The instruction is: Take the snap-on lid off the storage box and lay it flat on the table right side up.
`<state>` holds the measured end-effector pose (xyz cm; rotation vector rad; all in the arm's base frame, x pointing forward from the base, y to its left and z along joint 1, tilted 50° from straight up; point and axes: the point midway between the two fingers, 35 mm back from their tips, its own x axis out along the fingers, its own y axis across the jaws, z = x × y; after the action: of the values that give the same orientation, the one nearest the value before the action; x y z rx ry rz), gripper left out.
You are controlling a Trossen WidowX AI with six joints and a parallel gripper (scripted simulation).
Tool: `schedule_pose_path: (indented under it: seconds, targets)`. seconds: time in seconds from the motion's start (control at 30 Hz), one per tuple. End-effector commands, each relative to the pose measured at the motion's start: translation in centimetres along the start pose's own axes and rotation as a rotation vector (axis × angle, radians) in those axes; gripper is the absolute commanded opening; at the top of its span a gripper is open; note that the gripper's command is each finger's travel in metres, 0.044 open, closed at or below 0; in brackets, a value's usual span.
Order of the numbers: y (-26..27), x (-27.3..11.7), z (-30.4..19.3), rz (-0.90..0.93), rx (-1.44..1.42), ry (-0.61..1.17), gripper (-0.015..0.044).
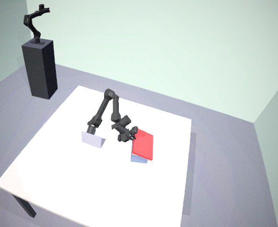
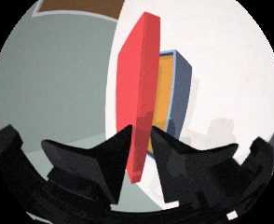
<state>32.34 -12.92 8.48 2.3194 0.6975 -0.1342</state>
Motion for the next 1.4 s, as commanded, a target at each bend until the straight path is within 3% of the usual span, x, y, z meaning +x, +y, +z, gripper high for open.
schedule_pose_path:
  seconds: [0.0,1.37]
  targets:
    - [1.0,-0.6,-0.1,0.012,-0.019,-0.002,0.0]
    - [5.1,-4.1,-0.2,0.011,-0.02,-0.003,0.0]
